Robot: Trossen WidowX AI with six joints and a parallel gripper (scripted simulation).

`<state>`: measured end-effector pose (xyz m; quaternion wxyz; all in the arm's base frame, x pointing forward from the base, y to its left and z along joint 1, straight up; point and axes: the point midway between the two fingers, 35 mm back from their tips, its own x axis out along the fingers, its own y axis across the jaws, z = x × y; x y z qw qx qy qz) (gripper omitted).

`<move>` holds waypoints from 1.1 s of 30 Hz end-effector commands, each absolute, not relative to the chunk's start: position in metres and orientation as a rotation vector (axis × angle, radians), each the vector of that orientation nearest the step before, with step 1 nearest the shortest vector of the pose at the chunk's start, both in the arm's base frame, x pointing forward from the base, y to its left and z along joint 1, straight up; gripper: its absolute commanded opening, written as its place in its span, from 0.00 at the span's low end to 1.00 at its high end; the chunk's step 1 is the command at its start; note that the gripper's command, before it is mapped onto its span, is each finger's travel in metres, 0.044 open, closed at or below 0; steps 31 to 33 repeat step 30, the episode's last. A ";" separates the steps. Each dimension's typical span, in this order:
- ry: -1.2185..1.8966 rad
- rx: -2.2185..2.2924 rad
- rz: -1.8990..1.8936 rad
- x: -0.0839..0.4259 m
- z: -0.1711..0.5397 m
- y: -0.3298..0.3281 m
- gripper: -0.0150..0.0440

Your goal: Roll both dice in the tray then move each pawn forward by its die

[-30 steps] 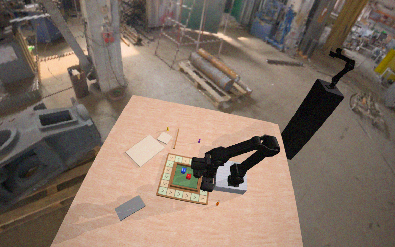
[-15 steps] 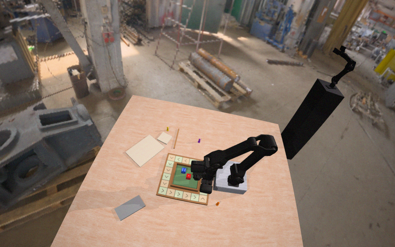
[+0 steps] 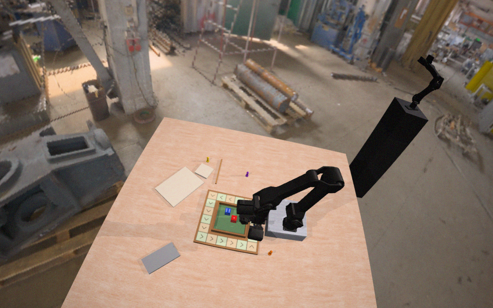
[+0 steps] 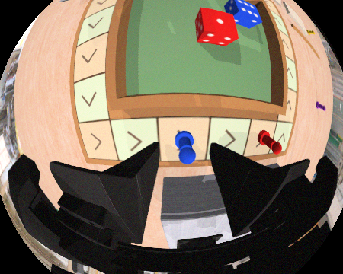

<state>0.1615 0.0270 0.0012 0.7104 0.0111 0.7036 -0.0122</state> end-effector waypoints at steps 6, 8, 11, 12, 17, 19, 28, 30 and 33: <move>1.559 0.022 -0.023 0.162 0.050 0.027 1.00; 1.559 0.022 -0.023 0.162 0.050 0.027 1.00; 1.559 0.015 -0.016 0.166 0.067 0.023 1.00; 1.559 0.009 -0.011 0.167 0.079 0.020 1.00; 1.559 -0.015 0.010 0.167 0.131 0.004 1.00; 1.559 -0.015 0.010 0.166 0.133 0.004 1.00; 1.547 -0.008 0.003 0.170 0.125 0.007 1.00; 1.547 -0.008 0.003 0.170 0.125 0.007 1.00; 1.547 -0.008 0.003 0.170 0.125 0.007 1.00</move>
